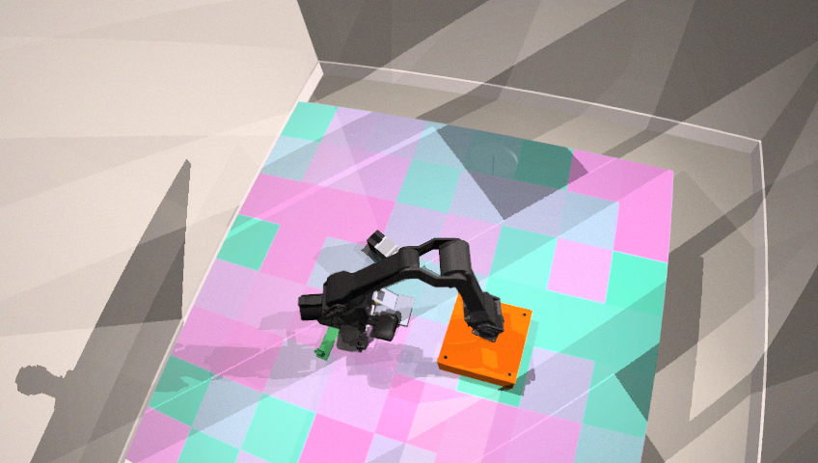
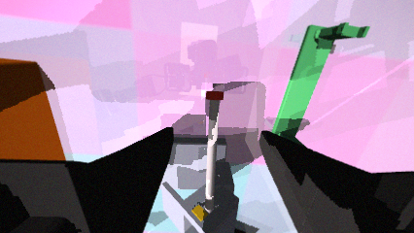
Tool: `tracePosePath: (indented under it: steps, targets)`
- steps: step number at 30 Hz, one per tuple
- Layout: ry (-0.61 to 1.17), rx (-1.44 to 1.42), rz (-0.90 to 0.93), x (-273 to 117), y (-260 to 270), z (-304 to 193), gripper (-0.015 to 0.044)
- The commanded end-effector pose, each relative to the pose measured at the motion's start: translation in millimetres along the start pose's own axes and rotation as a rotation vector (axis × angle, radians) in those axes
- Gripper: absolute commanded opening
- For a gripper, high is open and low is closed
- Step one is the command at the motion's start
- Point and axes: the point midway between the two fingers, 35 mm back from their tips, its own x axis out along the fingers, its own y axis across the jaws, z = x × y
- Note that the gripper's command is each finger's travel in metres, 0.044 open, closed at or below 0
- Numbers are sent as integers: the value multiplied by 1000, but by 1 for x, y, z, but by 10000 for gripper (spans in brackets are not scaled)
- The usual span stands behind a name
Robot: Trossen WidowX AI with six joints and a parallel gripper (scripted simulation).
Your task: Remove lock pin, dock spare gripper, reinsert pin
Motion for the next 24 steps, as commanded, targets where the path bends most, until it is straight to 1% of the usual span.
tracePosePath:
  steps: [1, 24]
  targets:
    - [1, -6, 12, 11, 1, 0, 300]
    - [1, -6, 12, 48, 2, 0, 300]
